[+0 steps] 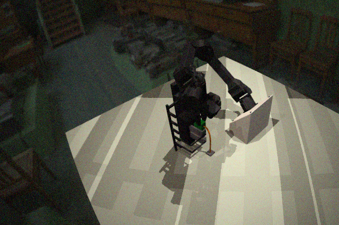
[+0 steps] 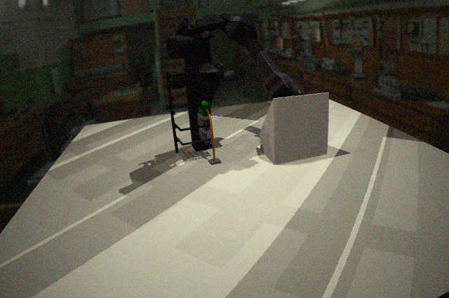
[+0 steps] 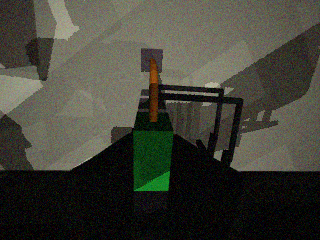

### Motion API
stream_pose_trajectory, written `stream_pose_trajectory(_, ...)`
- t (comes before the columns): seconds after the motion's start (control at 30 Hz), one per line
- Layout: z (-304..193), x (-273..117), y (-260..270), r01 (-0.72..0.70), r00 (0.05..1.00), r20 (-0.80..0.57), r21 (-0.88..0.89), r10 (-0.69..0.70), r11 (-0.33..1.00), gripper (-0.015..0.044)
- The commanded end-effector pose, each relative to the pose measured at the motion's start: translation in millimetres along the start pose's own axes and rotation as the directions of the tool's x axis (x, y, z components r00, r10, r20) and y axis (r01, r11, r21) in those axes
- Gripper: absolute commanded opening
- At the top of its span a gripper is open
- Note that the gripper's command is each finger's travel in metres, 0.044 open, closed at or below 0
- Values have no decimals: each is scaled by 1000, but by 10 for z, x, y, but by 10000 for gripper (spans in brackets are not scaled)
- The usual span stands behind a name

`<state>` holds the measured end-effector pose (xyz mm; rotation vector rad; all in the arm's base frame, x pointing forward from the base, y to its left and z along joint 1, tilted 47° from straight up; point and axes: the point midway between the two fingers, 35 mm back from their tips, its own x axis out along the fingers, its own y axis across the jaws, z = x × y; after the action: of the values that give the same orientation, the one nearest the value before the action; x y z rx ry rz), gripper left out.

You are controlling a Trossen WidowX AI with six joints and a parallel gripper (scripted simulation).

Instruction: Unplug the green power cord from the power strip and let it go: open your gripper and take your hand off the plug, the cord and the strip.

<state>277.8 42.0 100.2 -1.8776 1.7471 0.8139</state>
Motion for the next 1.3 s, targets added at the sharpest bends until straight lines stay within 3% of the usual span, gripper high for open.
stream_pose_trajectory(0.0,85,-10,-8,2,1000,5,0,-2,1000,0)
stream_pose_trajectory(0.87,509,-50,2,4,1000,6,-2,-4,1000,0)
stream_pose_trajectory(1.07,418,-27,-7,2,1000,3,3,-2,1000,158)
stream_pose_trajectory(1.27,418,-27,-7,2,1000,3,3,-2,1000,160)
